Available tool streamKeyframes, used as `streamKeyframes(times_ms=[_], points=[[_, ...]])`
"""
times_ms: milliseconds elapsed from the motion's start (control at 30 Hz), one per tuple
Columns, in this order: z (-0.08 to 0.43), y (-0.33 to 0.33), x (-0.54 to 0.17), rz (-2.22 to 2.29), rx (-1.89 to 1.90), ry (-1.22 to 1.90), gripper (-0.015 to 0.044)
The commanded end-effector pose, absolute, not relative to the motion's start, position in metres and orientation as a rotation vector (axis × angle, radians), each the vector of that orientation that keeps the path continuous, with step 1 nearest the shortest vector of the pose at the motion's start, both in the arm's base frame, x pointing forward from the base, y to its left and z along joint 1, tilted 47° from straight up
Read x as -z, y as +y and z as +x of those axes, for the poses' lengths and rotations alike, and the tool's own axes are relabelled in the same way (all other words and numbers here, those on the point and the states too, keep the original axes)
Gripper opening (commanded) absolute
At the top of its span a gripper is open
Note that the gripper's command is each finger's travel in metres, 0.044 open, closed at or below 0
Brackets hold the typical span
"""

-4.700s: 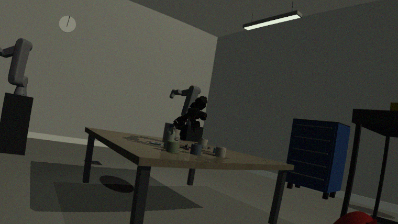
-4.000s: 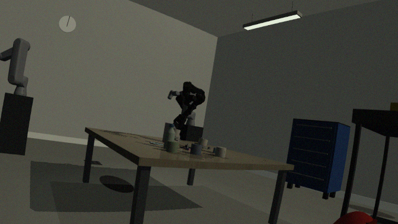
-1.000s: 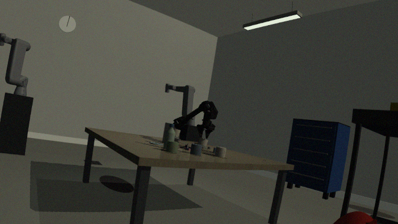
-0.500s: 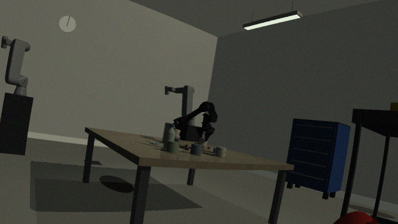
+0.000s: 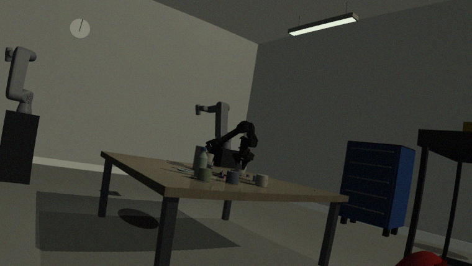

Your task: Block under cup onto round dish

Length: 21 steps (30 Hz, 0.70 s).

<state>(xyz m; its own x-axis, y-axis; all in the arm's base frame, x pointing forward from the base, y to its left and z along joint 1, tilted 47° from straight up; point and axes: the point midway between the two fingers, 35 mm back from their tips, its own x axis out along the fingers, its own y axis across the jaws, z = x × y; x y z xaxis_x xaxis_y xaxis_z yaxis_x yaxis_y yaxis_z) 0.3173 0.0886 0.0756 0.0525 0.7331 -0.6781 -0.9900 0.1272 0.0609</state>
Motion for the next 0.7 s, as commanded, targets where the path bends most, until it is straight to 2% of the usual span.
streamKeyframes(times_ms=[0,67,467,667], points=[[0.317,0.089,-0.076,-0.485,-1.391,0.654,0.0321],[0.317,0.089,-0.076,-0.485,-1.391,0.654,0.0308],[0.319,0.080,-0.082,-0.488,-1.389,0.657,0.0000],[0.320,0.075,-0.086,-0.490,-1.388,0.659,0.0000]])
